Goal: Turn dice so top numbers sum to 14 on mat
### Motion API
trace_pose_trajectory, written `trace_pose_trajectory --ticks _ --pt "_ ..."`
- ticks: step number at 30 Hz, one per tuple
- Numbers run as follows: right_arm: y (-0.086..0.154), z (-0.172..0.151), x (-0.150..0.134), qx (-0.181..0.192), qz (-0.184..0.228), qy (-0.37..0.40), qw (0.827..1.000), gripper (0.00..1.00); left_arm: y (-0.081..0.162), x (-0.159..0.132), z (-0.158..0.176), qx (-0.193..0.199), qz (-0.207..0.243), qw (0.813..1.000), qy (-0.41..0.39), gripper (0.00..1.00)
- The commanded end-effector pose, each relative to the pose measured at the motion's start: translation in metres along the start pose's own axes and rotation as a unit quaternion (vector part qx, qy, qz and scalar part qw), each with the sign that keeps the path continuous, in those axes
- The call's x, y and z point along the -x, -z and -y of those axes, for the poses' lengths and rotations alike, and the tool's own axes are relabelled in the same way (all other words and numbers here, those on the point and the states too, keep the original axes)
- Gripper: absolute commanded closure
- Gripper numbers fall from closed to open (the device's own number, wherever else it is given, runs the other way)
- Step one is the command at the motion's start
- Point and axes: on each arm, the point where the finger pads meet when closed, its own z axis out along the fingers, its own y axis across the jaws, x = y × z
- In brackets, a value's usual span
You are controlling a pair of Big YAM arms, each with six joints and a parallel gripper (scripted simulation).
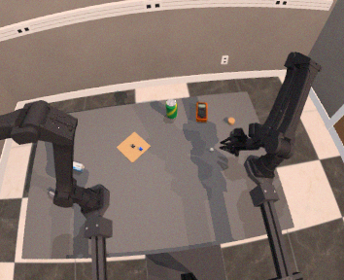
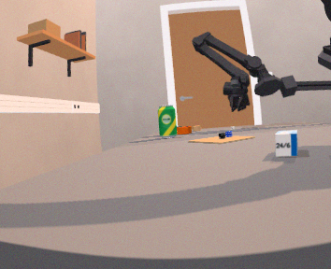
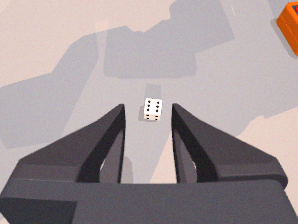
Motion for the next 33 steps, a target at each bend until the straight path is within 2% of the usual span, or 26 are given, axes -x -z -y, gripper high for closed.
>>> trace_pose_trajectory --ticks 1,5,7,12,13,17,20,25,29,33 --pt "0.008 -0.012 0.011 0.013 -0.018 -0.010 1.000 0.70 0.008 0.022 -0.002 0.001 0.027 1.000 -0.008 0.00" --pt "0.003 -0.008 0.016 0.008 -0.082 -0.007 0.997 0.70 0.008 0.022 -0.002 0.001 0.027 1.000 -0.008 0.00" --pt "-0.008 0.006 0.024 -0.005 -0.117 -0.003 0.993 0.70 0.008 0.022 -0.002 0.001 0.027 1.000 -0.008 0.00" --pt "-0.014 0.010 0.043 -0.010 -0.231 -0.004 0.973 0.70 0.008 0.022 -0.002 0.001 0.027 1.000 -0.008 0.00" --pt "-0.015 0.011 0.046 -0.010 -0.245 -0.005 0.970 0.70 0.008 0.022 -0.002 0.001 0.027 1.000 -0.008 0.00" --pt "-0.016 0.011 0.048 -0.010 -0.255 -0.005 0.967 0.70 0.008 0.022 -0.002 0.001 0.027 1.000 -0.008 0.00" --pt "-0.020 0.007 0.053 -0.004 -0.334 -0.005 0.943 0.70 0.008 0.022 -0.002 0.001 0.027 1.000 -0.008 0.00" --pt "-0.023 0.009 0.066 -0.011 -0.428 0.000 0.904 0.70 0.008 0.022 -0.002 0.001 0.027 1.000 -0.008 0.00" --pt "-0.025 0.009 0.071 -0.011 -0.466 0.000 0.885 0.70 0.008 0.022 -0.002 0.001 0.027 1.000 -0.008 0.00" --pt "-0.024 0.012 0.068 -0.012 -0.477 -0.010 0.879 0.70 0.008 0.022 -0.002 0.001 0.027 1.000 -0.008 0.00"
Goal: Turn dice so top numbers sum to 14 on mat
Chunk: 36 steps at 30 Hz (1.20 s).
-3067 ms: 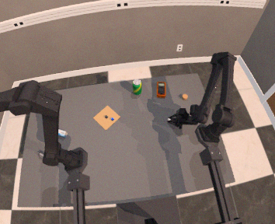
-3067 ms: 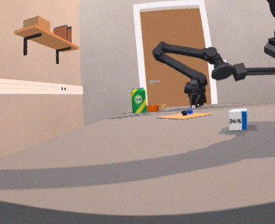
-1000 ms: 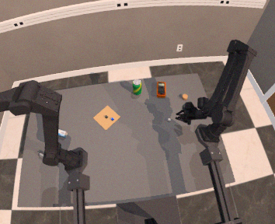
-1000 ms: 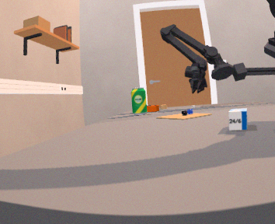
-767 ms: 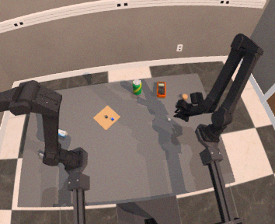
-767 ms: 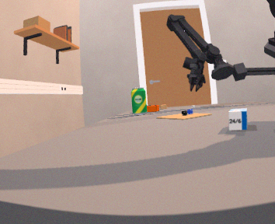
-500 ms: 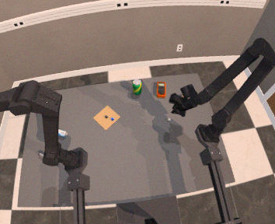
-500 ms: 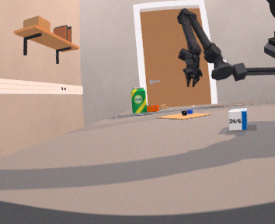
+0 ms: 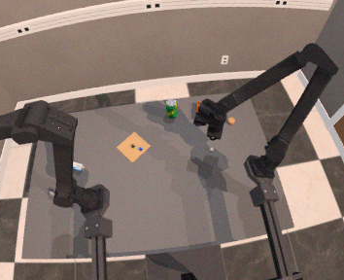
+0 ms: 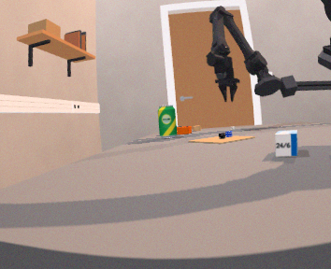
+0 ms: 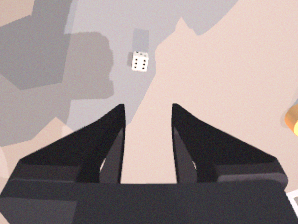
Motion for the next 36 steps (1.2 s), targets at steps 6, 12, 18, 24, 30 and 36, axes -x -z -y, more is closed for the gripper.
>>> trace_pose_trajectory --ticks 6,12,18,24,30,36 --pt "0.003 0.002 0.002 0.003 -0.014 -0.028 1.000 0.00 0.008 0.022 -0.002 0.001 0.027 1.000 -0.008 0.00" --pt "0.003 0.002 0.003 0.002 -0.012 -0.028 1.000 0.00 0.008 0.022 -0.002 0.001 0.027 1.000 -0.008 0.00" --pt "-0.026 -0.005 -0.014 0.010 -0.025 -0.055 0.998 0.00 0.008 0.022 -0.002 0.001 0.027 1.000 -0.008 0.00" --pt "-0.054 -0.004 -0.014 0.011 -0.022 -0.087 0.996 0.70 0.008 0.022 -0.002 0.001 0.027 1.000 -0.008 0.00" --pt "-0.045 0.001 -0.004 0.003 -0.004 -0.087 0.996 0.70 0.008 0.022 -0.002 0.001 0.027 1.000 -0.008 0.00" --pt "-0.045 0.000 -0.007 0.006 -0.010 -0.085 0.996 0.70 0.008 0.022 -0.002 0.001 0.027 1.000 -0.008 0.00"
